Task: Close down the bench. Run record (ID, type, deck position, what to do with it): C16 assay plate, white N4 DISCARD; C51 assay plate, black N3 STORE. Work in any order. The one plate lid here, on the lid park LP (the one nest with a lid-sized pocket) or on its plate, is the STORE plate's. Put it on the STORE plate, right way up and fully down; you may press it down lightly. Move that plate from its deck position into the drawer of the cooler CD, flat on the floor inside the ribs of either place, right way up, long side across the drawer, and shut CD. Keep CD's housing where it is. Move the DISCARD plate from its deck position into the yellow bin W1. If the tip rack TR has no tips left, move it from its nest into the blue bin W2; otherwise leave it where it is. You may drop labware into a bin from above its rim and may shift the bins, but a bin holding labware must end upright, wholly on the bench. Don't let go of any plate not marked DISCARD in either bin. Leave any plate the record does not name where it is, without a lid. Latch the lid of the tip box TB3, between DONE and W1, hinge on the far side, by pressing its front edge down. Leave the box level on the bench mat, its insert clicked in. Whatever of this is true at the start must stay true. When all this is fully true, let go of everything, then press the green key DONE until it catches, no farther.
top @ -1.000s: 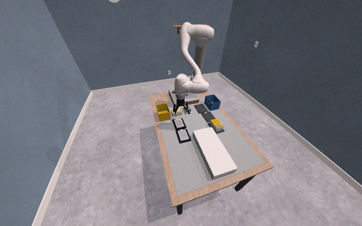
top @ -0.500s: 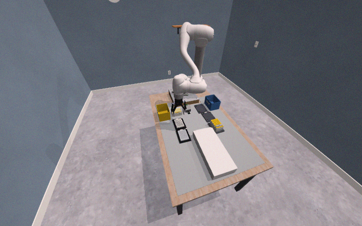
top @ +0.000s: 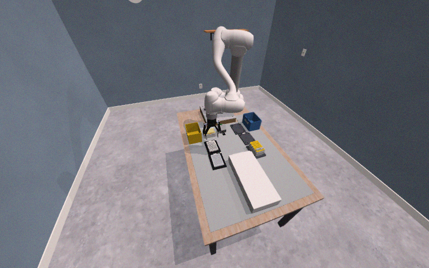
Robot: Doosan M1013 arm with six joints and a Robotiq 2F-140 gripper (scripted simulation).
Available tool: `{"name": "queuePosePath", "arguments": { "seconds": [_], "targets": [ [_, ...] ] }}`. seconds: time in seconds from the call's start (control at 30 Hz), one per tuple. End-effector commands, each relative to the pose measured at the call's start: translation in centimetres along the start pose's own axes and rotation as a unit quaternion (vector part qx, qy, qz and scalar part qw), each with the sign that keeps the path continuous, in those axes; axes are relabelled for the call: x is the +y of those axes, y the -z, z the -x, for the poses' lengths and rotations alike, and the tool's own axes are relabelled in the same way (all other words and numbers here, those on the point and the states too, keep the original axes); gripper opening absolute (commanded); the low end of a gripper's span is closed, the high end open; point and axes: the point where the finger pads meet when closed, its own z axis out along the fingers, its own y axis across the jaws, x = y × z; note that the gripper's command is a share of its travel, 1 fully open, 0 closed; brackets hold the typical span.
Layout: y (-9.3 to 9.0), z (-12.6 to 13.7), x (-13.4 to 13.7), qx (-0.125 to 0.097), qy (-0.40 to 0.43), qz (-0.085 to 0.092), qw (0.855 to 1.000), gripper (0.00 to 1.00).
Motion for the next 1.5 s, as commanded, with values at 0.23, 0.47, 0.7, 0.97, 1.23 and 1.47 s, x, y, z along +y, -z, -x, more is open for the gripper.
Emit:
{"name": "queuePosePath", "arguments": {
  "seconds": [0.23,0.47,0.7,0.97,1.23,1.47],
  "targets": [
    [-1.1,0.0,0.0,0.000,0.000,0.000,1.000,0.66],
    [-2.1,0.0,0.0,0.000,0.000,0.000,1.000,0.66],
    [-3.0,0.0,0.0,0.000,0.000,0.000,1.000,0.66],
    [-3.8,0.0,0.0,0.000,0.000,0.000,1.000,0.66],
    [-4.9,0.0,0.0,0.000,0.000,0.000,1.000,0.66],
    [-5.5,0.0,0.0,0.000,0.000,0.000,1.000,0.66]
  ]
}}
